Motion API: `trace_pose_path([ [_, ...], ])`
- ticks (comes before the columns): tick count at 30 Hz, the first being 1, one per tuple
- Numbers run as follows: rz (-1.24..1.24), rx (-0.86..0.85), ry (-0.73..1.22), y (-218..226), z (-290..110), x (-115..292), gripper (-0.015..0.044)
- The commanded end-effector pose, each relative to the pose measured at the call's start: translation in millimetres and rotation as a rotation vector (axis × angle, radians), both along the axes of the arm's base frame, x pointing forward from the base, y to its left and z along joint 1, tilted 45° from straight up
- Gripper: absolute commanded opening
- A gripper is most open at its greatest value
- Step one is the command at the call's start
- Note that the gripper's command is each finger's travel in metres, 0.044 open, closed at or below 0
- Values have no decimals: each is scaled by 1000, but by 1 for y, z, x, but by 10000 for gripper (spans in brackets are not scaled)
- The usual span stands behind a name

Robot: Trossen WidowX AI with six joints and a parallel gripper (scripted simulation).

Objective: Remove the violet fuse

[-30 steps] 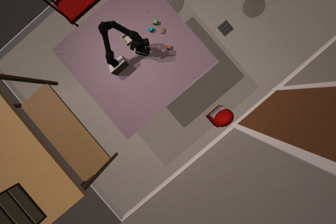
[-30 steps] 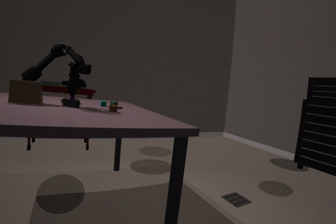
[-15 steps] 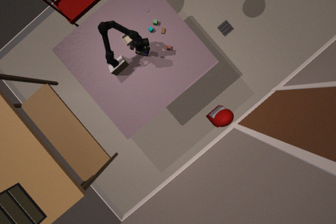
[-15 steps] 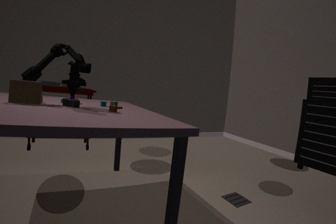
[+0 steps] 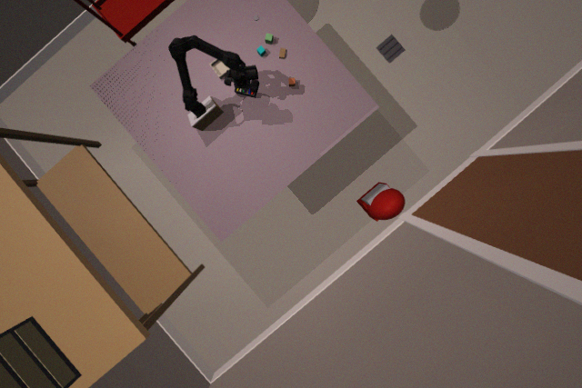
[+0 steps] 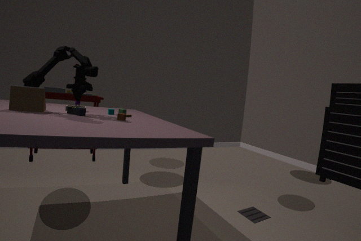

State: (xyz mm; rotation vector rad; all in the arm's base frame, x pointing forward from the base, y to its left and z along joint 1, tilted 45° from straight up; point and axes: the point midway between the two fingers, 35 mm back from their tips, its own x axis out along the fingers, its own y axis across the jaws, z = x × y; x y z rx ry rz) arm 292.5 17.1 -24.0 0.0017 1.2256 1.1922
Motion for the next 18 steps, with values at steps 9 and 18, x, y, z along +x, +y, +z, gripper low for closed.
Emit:
trace_pose_path([
  [9,0,-4,-6,-12,12,3,0],
  [18,-4,-24,-8,24,49,9,0],
])
